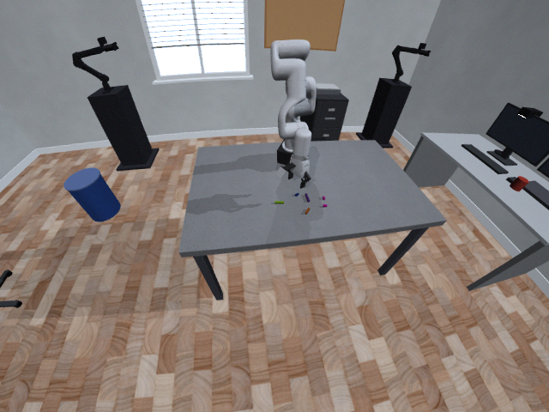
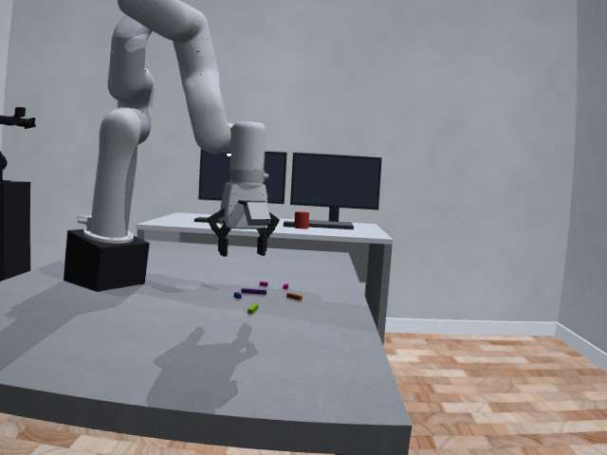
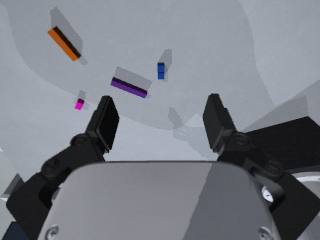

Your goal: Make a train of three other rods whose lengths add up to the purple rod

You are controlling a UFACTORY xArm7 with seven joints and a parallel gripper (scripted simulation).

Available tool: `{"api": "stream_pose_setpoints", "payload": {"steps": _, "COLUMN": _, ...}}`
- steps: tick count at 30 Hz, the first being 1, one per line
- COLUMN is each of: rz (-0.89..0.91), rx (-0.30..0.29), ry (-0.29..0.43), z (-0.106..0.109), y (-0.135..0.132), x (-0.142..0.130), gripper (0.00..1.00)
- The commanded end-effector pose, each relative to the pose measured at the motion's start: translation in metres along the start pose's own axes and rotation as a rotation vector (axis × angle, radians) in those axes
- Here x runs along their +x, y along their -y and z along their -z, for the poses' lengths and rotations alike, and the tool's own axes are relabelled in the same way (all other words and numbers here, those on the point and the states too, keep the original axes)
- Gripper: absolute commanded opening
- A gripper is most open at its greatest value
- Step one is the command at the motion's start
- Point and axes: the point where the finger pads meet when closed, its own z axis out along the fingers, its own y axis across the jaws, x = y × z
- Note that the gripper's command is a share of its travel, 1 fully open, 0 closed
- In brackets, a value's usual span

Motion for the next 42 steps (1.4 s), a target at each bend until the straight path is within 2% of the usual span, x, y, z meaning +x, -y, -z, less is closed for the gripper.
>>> {"api": "stream_pose_setpoints", "payload": {"steps": 1, "rz": 0.021, "rx": 0.002, "ry": 0.008, "z": 0.0, "y": 0.008, "x": -0.001, "gripper": 1.0}}
{"api": "stream_pose_setpoints", "payload": {"steps": 8, "rz": 0.193, "rx": -0.001, "ry": 0.056, "z": -0.005, "y": 0.065, "x": -0.006, "gripper": 1.0}}
{"api": "stream_pose_setpoints", "payload": {"steps": 10, "rz": 0.193, "rx": -0.001, "ry": 0.056, "z": -0.005, "y": 0.065, "x": -0.006, "gripper": 1.0}}
{"api": "stream_pose_setpoints", "payload": {"steps": 13, "rz": 0.279, "rx": -0.001, "ry": 0.046, "z": -0.01, "y": 0.094, "x": 0.002, "gripper": 1.0}}
{"api": "stream_pose_setpoints", "payload": {"steps": 16, "rz": 0.325, "rx": 0.0, "ry": 0.025, "z": -0.016, "y": 0.111, "x": 0.011, "gripper": 1.0}}
{"api": "stream_pose_setpoints", "payload": {"steps": 19, "rz": 0.352, "rx": 0.002, "ry": 0.003, "z": -0.021, "y": 0.122, "x": 0.021, "gripper": 1.0}}
{"api": "stream_pose_setpoints", "payload": {"steps": 23, "rz": 0.358, "rx": 0.002, "ry": -0.002, "z": -0.023, "y": 0.125, "x": 0.023, "gripper": 1.0}}
{"api": "stream_pose_setpoints", "payload": {"steps": 24, "rz": 0.358, "rx": 0.002, "ry": -0.002, "z": -0.023, "y": 0.125, "x": 0.023, "gripper": 0.24}}
{"api": "stream_pose_setpoints", "payload": {"steps": 42, "rz": 0.358, "rx": 0.002, "ry": -0.002, "z": -0.023, "y": 0.125, "x": 0.023, "gripper": 0.24}}
